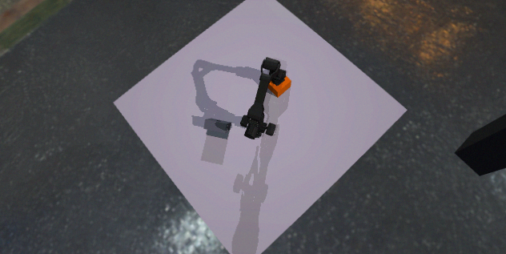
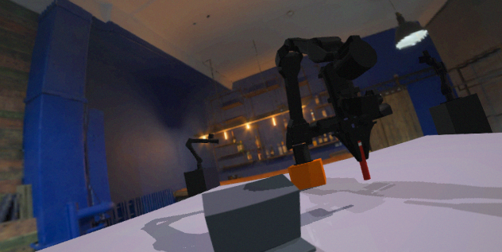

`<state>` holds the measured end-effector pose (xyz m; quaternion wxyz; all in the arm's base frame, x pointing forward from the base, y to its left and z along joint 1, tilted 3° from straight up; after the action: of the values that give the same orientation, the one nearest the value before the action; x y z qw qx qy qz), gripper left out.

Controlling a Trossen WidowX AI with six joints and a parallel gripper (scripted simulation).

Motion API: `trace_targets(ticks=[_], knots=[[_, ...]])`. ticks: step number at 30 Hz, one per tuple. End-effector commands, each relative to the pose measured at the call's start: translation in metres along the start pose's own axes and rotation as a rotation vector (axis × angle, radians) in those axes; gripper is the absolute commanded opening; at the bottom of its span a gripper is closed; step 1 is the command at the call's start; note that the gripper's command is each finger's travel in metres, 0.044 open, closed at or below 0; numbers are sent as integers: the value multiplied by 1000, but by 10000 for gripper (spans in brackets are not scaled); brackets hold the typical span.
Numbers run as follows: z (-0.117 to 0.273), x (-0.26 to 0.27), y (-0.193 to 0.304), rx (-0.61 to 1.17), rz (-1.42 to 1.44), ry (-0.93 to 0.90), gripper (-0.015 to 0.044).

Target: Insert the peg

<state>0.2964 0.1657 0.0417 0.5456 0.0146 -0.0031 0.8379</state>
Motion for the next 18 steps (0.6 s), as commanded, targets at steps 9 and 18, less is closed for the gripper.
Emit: trace_targets(ticks=[9,18], knots=[[38,1,-1,-2,1,3,0],[35,-8,-2,-10,-16,-30,0]])
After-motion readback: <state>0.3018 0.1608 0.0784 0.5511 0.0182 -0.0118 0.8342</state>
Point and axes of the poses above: the point midway between the two fingers, 35 mm back from their tips, its own z axis back along the fingers, its own x axis across the jaws, y = z × x, the point moved 1 cm from there along z, back along the fingers, and after that the axes turned 5 degrees about -z, right-handed, at the moved point
